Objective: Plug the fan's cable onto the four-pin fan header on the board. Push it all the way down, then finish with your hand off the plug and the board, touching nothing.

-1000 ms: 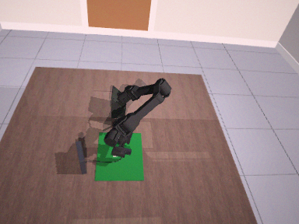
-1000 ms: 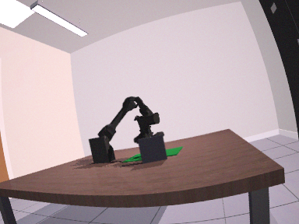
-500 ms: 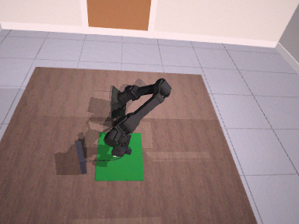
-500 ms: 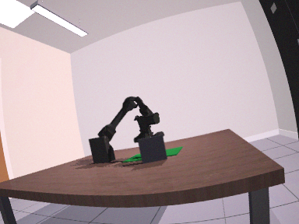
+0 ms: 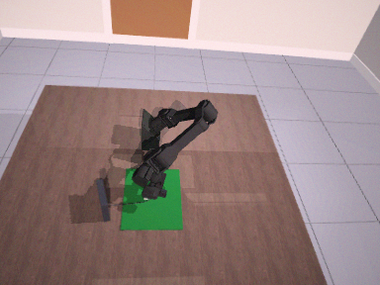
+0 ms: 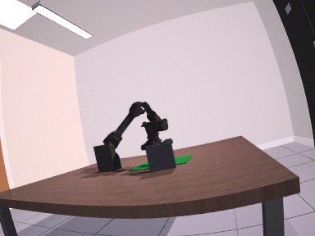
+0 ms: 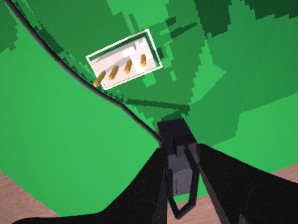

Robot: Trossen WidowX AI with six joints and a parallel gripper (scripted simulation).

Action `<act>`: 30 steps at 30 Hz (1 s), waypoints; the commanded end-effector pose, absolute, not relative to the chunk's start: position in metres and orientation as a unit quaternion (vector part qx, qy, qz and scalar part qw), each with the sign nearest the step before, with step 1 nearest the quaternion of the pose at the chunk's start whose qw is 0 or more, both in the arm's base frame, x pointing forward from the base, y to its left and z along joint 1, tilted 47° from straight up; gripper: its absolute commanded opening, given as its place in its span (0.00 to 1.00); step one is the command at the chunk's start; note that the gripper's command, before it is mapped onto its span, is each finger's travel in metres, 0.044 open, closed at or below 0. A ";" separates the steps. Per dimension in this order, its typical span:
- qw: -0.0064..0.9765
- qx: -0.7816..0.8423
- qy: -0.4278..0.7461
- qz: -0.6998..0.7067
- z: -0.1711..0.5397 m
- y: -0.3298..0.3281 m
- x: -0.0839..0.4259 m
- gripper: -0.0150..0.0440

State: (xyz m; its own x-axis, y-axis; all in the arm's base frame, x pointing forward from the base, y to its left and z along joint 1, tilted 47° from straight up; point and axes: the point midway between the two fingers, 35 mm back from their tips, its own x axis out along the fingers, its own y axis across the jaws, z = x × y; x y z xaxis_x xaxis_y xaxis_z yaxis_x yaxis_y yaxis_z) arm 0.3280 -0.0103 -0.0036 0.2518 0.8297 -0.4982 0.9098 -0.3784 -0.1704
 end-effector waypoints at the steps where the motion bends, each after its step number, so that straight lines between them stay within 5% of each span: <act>1: 0.077 0.787 0.553 -0.262 -0.003 -0.010 0.328 0.34; 3: 0.077 0.787 0.552 -0.263 -0.002 -0.012 0.328 0.25; 30: 0.075 0.787 0.550 -0.267 0.051 -0.070 0.316 0.25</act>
